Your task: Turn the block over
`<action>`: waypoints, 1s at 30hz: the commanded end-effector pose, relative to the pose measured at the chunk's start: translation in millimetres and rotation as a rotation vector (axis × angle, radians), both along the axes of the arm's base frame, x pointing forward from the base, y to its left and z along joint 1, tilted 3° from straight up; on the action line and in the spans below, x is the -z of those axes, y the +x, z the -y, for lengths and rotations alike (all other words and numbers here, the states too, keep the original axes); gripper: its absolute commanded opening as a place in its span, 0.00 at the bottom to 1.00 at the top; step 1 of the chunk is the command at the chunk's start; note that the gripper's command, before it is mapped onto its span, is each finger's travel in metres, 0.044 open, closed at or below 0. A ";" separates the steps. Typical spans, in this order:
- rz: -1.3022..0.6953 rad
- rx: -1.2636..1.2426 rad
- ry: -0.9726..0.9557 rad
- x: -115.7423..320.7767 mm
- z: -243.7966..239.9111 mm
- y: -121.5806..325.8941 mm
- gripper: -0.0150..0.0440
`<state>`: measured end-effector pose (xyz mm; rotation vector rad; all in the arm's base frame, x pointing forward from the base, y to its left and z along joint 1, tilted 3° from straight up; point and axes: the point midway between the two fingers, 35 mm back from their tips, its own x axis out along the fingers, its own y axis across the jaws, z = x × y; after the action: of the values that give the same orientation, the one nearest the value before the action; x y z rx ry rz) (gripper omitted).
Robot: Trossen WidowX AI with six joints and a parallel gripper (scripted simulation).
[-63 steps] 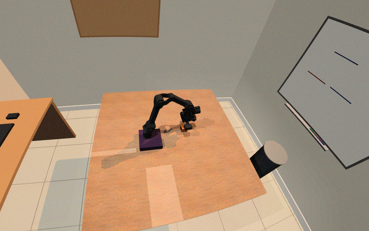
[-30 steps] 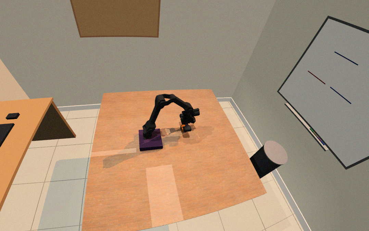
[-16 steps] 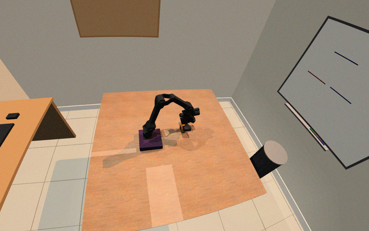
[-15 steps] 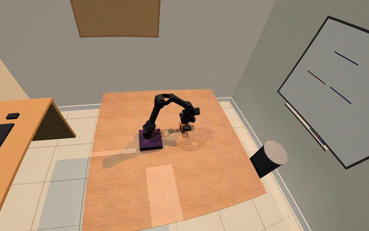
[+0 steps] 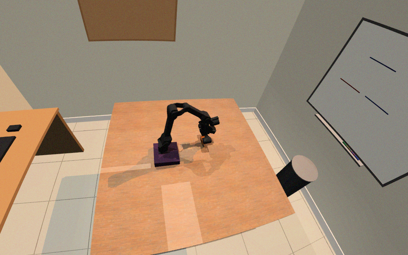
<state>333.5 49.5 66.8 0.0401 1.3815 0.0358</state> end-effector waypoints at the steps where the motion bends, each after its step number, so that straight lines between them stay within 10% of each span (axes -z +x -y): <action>1: 0.068 0.006 -0.004 -0.1 0.1 0.6 0.25; 30: 0.450 0.027 0.000 9.3 -0.9 0.3 0.25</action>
<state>331.2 50.3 62.6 0.0485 0.9621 0.0258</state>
